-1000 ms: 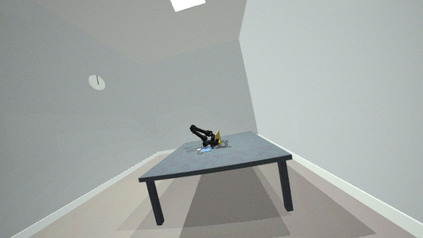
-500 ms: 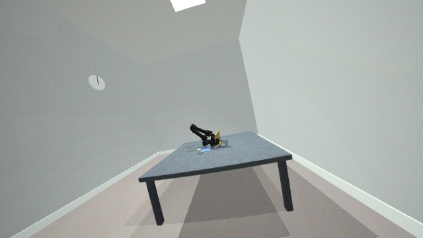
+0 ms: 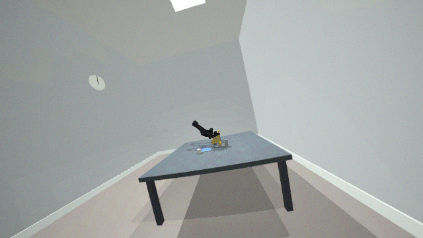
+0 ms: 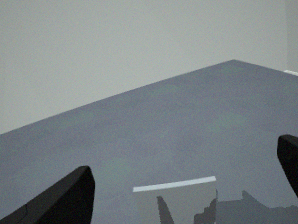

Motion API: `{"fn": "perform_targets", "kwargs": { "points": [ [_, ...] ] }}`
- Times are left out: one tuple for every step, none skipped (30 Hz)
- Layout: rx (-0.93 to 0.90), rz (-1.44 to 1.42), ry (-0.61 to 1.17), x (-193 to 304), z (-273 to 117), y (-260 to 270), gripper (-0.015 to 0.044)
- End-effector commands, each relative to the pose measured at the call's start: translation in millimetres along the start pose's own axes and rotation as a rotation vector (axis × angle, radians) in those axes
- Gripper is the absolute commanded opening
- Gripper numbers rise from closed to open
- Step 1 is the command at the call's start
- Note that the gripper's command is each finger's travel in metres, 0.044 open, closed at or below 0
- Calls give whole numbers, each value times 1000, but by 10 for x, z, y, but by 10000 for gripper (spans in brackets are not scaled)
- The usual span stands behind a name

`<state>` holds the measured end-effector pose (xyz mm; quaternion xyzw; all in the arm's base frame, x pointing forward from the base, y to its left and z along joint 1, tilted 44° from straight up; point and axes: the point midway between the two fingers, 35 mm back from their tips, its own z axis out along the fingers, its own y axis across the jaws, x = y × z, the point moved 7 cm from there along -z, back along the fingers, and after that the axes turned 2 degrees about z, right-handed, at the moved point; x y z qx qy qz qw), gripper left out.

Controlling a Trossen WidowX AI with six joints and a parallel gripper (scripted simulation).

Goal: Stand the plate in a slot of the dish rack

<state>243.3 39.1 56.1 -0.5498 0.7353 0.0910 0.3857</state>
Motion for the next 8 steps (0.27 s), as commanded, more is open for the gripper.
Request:
{"fn": "perform_targets", "kwargs": {
  "points": [
    [-2, 24, 16, -52, 1, -11, 400],
    [-7, 41, 28, -58, 8, -13, 400],
    [-14, 63, 45, -67, 17, -14, 400],
    [-21, 87, 64, -78, 26, -15, 400],
    [-27, 112, 84, -89, 35, -16, 400],
    [-33, 136, 105, -100, 44, -17, 400],
    [-39, 159, 125, -111, 51, -17, 400],
    [-44, 183, 146, -123, 58, -17, 400]
  ]
}}
